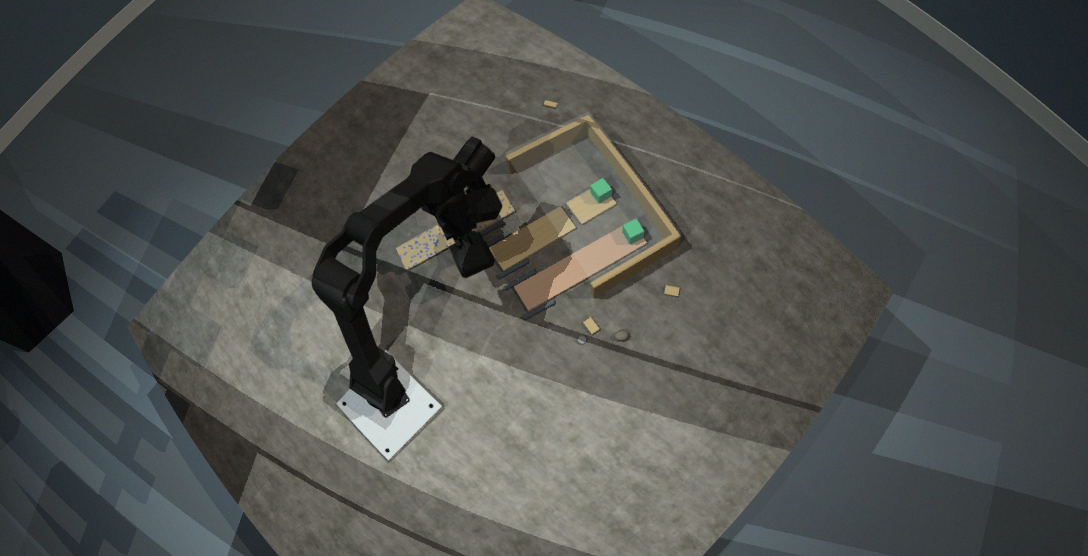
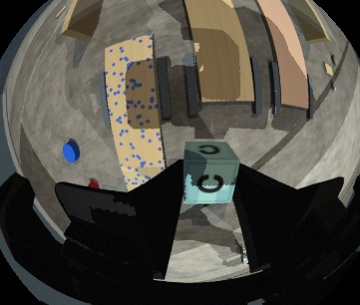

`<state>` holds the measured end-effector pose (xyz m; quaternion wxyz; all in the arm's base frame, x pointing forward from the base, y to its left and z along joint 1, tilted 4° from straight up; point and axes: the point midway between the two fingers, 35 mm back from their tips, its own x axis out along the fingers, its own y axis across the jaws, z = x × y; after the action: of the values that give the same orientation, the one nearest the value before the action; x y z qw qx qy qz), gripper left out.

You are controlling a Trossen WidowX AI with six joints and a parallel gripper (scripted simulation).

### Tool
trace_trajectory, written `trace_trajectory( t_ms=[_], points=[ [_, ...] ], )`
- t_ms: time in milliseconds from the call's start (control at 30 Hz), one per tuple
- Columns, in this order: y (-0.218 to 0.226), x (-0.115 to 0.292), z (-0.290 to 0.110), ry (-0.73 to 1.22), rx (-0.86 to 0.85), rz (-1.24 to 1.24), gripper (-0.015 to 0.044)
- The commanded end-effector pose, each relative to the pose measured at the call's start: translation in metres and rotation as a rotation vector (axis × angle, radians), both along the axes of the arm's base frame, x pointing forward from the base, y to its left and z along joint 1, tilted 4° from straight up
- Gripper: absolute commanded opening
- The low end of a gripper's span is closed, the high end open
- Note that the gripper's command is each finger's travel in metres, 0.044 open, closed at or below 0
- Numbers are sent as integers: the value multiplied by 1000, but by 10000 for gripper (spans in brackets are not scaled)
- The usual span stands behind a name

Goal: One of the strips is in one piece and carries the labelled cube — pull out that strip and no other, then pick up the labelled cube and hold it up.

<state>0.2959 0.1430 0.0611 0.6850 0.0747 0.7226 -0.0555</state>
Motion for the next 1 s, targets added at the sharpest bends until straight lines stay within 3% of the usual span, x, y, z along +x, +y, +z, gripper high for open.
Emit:
trace_trajectory(
  t_ms=[0, 200, 433, 967],
  points=[
    [-6, -11, 2, -10, -1, 4, 0],
    [-10, -19, 4, -10, -1, 4, 0],
    [-11, -17, 36, -10, -1, 4, 0],
    [-11, -17, 37, -10, -1, 4, 0]
  ],
)
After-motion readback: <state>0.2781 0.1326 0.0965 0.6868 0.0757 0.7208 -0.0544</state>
